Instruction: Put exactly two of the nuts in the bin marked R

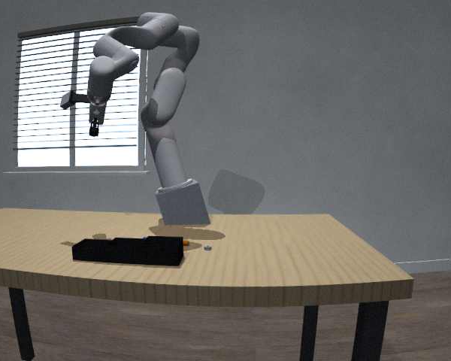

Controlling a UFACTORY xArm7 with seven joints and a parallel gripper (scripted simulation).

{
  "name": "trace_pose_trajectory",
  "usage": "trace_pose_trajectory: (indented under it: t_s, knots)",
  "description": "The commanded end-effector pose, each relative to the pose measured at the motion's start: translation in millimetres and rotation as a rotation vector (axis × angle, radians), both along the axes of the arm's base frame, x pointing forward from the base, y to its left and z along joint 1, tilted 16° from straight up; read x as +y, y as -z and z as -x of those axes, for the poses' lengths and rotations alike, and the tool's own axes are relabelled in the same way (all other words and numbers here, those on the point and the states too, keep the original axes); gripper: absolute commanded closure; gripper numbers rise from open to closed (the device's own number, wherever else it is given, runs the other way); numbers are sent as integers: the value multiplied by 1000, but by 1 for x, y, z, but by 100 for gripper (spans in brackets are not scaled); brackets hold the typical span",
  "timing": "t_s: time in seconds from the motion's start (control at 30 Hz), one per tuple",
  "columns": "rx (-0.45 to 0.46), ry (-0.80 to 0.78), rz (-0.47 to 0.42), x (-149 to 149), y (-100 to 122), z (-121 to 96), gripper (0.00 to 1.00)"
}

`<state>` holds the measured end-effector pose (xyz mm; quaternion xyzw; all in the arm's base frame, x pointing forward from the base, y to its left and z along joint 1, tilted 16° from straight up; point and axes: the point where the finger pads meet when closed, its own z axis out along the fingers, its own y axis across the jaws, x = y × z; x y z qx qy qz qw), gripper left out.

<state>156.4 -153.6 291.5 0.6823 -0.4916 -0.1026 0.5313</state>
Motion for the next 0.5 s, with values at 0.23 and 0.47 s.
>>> trace_pose_trajectory:
  t_s: [0.23,0.47]
  knots:
    - [-2,-1,1,-13,47,-6,93]
    - [-2,-1,1,-28,104,-12,93]
